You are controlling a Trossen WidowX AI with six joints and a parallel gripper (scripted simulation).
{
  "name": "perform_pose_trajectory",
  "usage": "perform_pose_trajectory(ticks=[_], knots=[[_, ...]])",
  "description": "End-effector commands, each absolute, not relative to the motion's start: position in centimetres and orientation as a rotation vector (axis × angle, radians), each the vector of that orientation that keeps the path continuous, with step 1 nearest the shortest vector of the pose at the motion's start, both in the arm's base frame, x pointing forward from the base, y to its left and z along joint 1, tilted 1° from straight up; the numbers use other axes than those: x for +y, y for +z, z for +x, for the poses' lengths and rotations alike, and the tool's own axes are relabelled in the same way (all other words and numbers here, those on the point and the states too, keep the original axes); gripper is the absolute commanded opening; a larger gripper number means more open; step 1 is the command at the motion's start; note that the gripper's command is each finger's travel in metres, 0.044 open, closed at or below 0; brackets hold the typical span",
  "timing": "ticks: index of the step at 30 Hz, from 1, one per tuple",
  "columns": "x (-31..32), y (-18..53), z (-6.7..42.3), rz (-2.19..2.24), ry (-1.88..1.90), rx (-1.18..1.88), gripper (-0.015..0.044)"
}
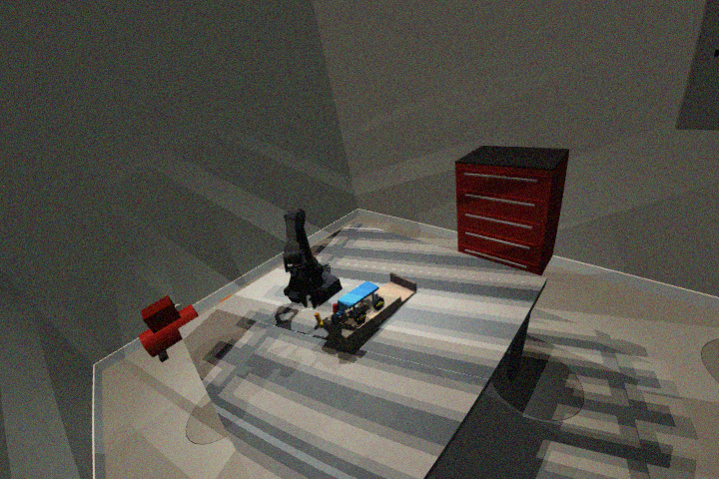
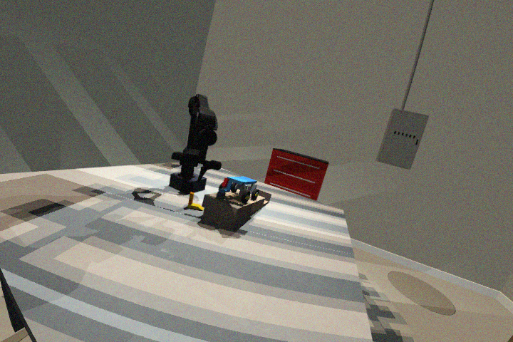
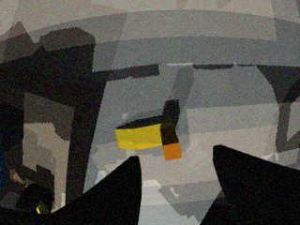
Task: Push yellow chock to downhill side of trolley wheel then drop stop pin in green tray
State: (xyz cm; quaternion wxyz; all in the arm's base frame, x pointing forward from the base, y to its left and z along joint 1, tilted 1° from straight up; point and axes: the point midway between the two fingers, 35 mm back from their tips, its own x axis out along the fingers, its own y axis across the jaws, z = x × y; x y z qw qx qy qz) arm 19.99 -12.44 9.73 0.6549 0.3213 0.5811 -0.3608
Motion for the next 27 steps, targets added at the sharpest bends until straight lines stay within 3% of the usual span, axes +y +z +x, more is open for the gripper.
perform_pose_trajectory(ticks=[1, 27], knots=[[-11.0, 10.1, 18.8, 0.716, -0.735, 1.402, 0.019], [-11.2, 5.2, 19.0, 0.716, -0.736, 1.402, 0.019]])
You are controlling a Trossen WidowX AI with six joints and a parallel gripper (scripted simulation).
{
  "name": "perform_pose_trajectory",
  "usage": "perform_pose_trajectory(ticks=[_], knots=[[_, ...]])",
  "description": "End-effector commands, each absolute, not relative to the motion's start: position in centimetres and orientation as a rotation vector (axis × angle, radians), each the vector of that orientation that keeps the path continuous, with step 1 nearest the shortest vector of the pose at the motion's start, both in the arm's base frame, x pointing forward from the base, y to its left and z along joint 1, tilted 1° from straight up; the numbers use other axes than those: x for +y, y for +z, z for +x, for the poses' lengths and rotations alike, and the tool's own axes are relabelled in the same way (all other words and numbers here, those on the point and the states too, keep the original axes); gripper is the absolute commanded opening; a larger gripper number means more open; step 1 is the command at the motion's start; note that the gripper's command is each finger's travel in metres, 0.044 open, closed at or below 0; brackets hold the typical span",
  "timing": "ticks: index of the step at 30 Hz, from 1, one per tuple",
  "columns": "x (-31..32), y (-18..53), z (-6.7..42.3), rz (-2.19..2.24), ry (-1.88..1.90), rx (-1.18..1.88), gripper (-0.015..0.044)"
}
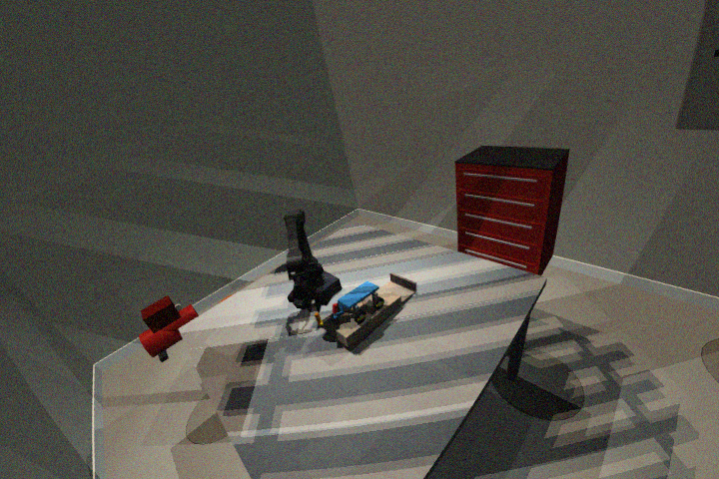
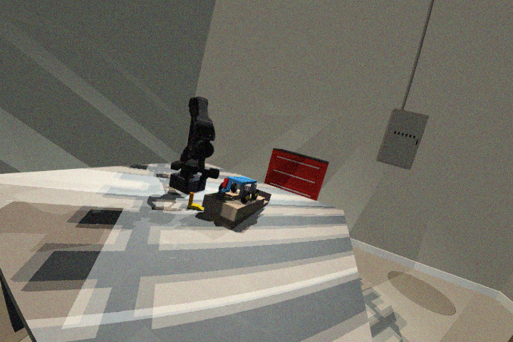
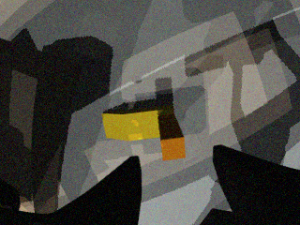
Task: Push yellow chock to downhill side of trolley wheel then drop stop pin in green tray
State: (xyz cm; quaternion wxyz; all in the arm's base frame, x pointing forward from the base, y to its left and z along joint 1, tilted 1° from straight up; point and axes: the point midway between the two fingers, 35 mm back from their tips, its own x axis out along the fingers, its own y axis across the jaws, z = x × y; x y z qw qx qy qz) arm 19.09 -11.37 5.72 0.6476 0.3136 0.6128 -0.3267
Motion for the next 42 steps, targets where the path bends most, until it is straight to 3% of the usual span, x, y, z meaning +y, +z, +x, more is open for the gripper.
perform_pose_trajectory(ticks=[1, 42], knots=[[-11.2, 5.0, 19.0, 0.716, -0.736, 1.402, 0.019], [-11.3, 0.0, 19.1, 0.716, -0.736, 1.403, 0.019]])
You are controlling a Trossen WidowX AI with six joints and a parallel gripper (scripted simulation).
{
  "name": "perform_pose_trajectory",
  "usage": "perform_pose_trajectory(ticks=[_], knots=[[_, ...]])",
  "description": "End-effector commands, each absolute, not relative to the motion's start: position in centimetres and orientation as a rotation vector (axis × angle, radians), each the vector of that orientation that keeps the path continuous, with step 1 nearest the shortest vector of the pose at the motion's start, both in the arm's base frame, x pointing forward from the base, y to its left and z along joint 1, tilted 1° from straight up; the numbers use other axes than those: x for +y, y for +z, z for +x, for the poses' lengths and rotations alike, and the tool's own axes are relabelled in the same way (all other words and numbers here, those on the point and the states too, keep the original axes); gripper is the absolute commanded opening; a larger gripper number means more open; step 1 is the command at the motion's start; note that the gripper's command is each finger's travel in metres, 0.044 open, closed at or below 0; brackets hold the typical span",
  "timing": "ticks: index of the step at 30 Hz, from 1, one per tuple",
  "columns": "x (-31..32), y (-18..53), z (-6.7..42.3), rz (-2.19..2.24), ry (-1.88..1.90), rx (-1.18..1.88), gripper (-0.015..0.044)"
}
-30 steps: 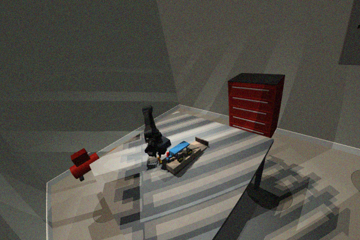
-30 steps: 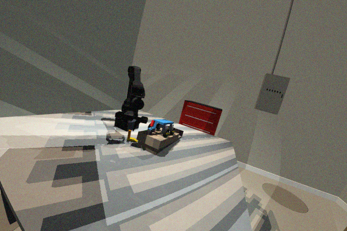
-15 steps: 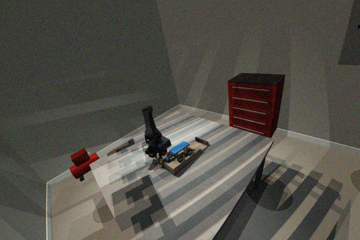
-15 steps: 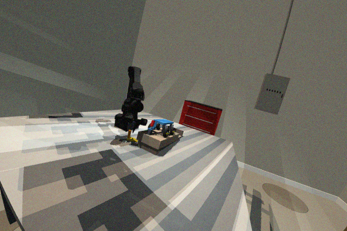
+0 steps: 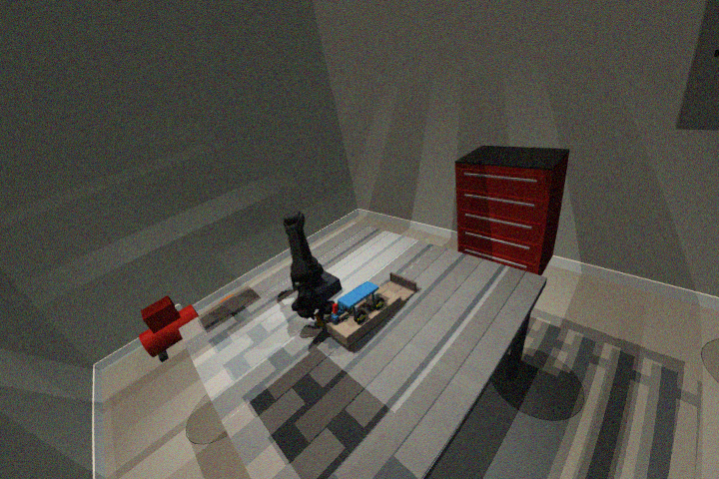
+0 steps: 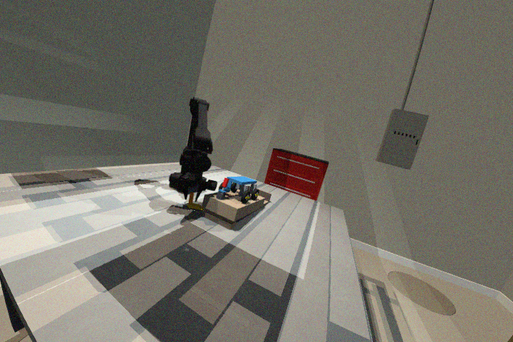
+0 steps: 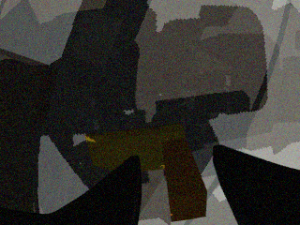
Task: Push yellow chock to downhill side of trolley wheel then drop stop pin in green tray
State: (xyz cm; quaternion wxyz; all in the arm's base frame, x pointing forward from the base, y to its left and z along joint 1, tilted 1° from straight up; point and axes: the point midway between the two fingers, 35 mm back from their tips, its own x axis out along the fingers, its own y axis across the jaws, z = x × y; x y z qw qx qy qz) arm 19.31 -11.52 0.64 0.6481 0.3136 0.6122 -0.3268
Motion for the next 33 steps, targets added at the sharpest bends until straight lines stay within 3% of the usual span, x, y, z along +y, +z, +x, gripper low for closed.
perform_pose_trajectory(ticks=[1, 4, 9, 17, 33], knots=[[-11.3, 0.0, 19.1, 0.716, -0.736, 1.403, 0.019], [-11.3, 0.0, 19.1, 0.716, -0.736, 1.403, 0.019], [-11.5, 0.3, 19.2, 0.713, -0.743, 1.395, 0.0059], [-11.5, 0.4, 19.3, 0.714, -0.743, 1.395, 0.0], [-11.2, 6.0, 18.7, 0.716, -0.736, 1.402, 0.0]])
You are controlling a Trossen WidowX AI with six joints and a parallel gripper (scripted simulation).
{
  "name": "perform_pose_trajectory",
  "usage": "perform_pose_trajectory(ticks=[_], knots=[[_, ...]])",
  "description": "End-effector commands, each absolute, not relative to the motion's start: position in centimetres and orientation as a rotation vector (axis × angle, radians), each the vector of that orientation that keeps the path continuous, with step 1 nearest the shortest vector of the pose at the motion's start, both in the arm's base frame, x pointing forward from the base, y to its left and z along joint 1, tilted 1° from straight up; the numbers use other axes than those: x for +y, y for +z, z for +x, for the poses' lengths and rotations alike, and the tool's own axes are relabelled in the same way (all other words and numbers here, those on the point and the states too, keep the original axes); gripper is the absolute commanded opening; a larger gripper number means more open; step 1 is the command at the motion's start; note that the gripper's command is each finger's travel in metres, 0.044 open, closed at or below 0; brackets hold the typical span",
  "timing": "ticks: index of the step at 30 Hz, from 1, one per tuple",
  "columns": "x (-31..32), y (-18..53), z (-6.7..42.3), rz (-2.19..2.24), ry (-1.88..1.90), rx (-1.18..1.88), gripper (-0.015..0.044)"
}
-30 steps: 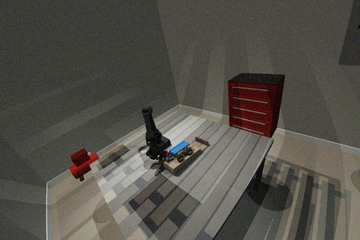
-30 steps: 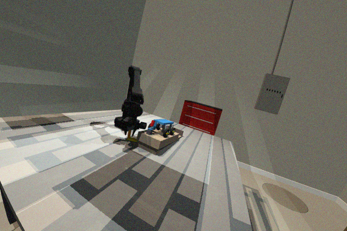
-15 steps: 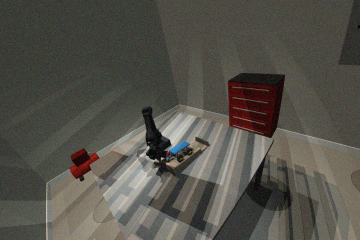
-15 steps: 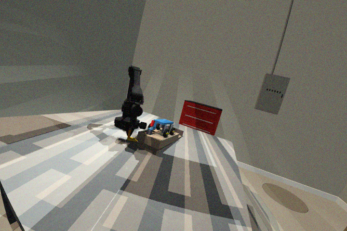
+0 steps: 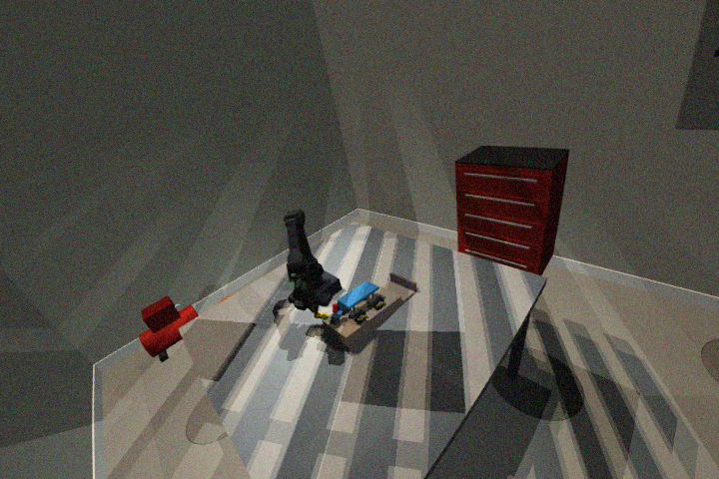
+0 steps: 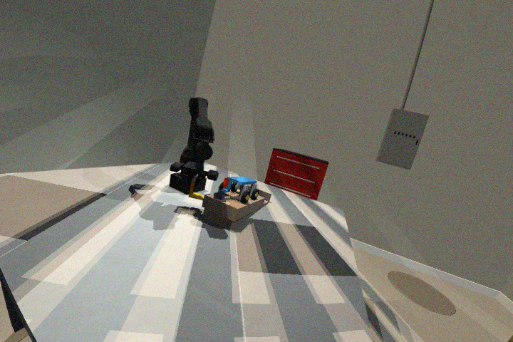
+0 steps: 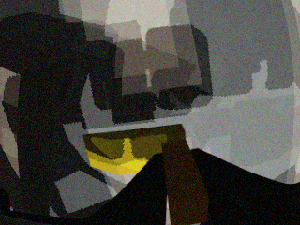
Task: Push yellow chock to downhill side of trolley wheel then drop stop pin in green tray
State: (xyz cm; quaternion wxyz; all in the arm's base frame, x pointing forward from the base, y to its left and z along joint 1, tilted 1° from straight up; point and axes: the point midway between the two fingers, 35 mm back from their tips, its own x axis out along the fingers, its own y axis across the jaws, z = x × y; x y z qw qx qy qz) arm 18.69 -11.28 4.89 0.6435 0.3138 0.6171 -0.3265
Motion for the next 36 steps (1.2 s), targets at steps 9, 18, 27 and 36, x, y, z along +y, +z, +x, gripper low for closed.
perform_pose_trajectory(ticks=[9, 18, 27, 36], knots=[[-11.2, 9.0, 18.6, 0.716, -0.736, 1.402, 0.0], [-11.1, 12.0, 18.5, 0.716, -0.736, 1.402, 0.0], [-10.9, 14.8, 18.7, 0.716, -0.735, 1.402, 0.0], [-10.9, 15.0, 18.7, 0.682, -0.703, 1.414, 0.0]])
